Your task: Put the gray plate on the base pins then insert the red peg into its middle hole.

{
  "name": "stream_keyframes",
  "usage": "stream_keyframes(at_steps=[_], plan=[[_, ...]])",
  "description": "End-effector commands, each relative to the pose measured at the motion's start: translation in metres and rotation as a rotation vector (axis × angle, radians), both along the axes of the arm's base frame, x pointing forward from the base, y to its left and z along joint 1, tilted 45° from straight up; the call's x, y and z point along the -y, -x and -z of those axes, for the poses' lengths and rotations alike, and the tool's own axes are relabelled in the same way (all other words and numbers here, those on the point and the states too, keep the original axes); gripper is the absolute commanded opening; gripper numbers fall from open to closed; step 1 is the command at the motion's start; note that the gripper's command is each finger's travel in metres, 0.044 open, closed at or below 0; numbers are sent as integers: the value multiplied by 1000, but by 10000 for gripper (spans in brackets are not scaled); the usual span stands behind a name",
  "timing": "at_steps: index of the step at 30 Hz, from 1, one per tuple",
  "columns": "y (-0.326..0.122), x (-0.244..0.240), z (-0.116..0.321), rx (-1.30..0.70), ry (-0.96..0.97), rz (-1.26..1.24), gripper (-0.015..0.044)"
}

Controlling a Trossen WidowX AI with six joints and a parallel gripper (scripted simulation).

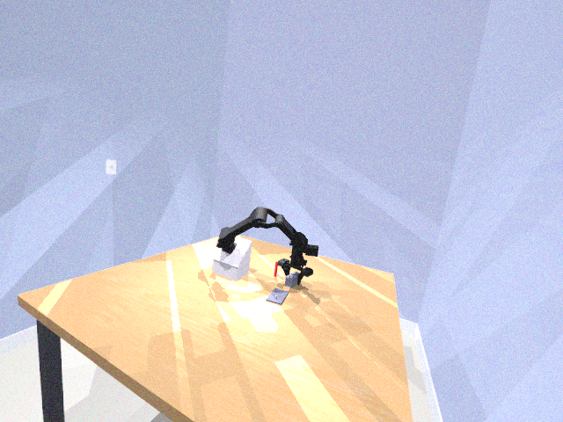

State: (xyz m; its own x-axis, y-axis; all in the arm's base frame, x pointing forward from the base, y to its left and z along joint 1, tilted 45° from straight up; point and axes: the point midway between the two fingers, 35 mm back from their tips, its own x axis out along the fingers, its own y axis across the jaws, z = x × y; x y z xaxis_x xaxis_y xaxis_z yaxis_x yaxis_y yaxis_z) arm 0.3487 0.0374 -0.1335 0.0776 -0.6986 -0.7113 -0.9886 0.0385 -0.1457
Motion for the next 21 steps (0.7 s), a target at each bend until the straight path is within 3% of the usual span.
stream_keyframes(at_steps=[1,18,21], plan=[[0,1,0,1,6,-4,151],[0,1,0,1,6,-4,0],[-1,-2,-3,1,5,-4,0]])
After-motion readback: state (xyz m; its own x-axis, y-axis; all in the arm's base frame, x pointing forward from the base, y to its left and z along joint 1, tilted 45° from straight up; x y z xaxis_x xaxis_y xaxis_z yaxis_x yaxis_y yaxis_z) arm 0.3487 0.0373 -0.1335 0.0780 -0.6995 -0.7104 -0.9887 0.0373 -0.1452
